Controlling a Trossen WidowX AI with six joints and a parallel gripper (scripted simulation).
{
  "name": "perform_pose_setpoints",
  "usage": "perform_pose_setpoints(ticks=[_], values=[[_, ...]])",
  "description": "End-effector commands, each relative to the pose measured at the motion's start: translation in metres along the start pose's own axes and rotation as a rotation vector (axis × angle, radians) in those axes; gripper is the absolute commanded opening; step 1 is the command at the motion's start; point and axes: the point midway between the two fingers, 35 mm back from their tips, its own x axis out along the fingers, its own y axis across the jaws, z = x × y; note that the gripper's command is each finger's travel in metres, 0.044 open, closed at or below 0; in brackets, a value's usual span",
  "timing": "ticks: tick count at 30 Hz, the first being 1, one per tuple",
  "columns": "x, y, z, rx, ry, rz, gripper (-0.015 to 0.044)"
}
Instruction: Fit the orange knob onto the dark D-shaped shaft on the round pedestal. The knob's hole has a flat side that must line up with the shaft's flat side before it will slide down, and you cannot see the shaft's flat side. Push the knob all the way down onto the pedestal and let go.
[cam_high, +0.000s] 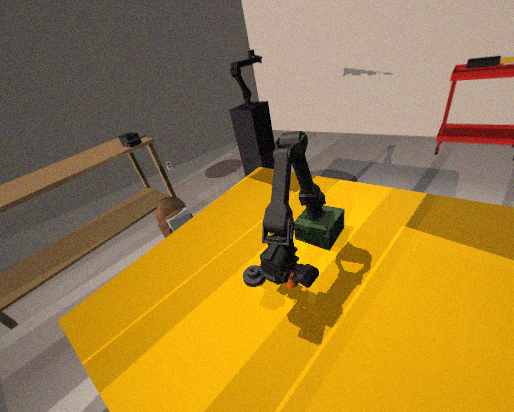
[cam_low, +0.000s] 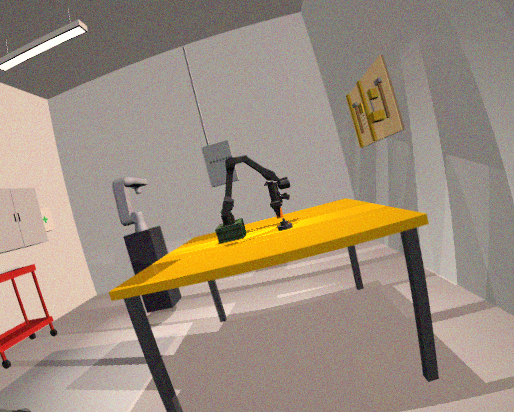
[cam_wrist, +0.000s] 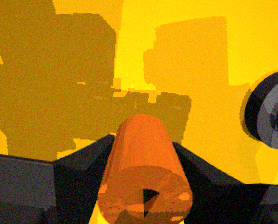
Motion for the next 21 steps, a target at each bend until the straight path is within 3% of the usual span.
perform_pose_setpoints(ticks=[1, 7, 21], values=[[-0.041, 0.001, 0.001, 0.003, -0.015, 0.004, 0.0], [-0.09, -0.001, -0.008, 0.004, -0.014, 0.004, 0.0], [-0.084, -0.021, 0.002, 0.005, -0.015, 0.003, 0.0]])
